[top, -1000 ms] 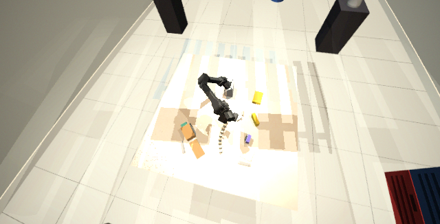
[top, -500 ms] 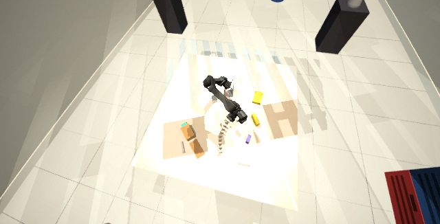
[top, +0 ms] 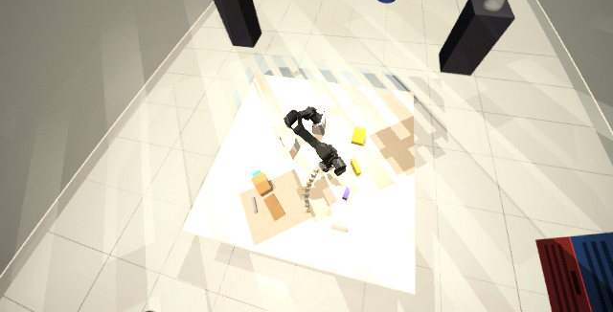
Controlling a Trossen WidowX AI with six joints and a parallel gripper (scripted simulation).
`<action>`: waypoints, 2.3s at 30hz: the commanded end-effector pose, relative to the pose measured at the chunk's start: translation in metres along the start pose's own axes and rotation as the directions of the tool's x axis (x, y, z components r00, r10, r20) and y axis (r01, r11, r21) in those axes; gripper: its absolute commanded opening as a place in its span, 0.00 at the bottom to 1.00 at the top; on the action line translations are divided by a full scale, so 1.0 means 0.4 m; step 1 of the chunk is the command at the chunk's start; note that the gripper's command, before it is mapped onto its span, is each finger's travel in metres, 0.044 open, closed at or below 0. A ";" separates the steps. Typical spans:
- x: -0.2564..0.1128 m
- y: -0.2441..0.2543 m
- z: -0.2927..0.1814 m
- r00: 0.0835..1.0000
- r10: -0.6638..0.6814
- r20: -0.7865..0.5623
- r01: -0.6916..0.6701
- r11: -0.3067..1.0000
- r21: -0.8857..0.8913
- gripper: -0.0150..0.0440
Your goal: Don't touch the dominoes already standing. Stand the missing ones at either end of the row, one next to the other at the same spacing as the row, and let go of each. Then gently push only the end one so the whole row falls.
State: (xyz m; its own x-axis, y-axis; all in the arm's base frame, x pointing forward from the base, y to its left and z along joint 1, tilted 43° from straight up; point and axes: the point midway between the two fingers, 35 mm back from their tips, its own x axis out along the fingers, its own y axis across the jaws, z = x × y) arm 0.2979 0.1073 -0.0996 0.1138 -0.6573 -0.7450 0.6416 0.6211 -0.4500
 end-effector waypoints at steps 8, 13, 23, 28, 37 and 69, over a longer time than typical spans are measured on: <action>0.076 -0.021 -0.009 1.000 -0.021 -0.001 0.021 1.000 -0.007 1.00; 0.096 -0.022 -0.009 1.000 -0.021 -0.001 0.021 1.000 -0.007 1.00; 0.098 -0.022 -0.009 1.000 -0.021 -0.001 0.021 1.000 -0.007 0.87; 0.098 -0.022 -0.009 1.000 -0.021 -0.001 0.021 1.000 -0.007 0.64; 0.098 -0.022 -0.009 1.000 -0.021 -0.001 0.021 1.000 -0.007 0.30; -0.307 -0.094 0.080 1.000 -0.011 -0.013 0.007 0.969 -0.247 0.30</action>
State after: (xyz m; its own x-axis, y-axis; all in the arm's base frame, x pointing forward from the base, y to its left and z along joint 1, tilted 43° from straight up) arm 0.2748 0.1765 -0.0071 0.0998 -0.6624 -0.7425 0.5386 0.6634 -0.5194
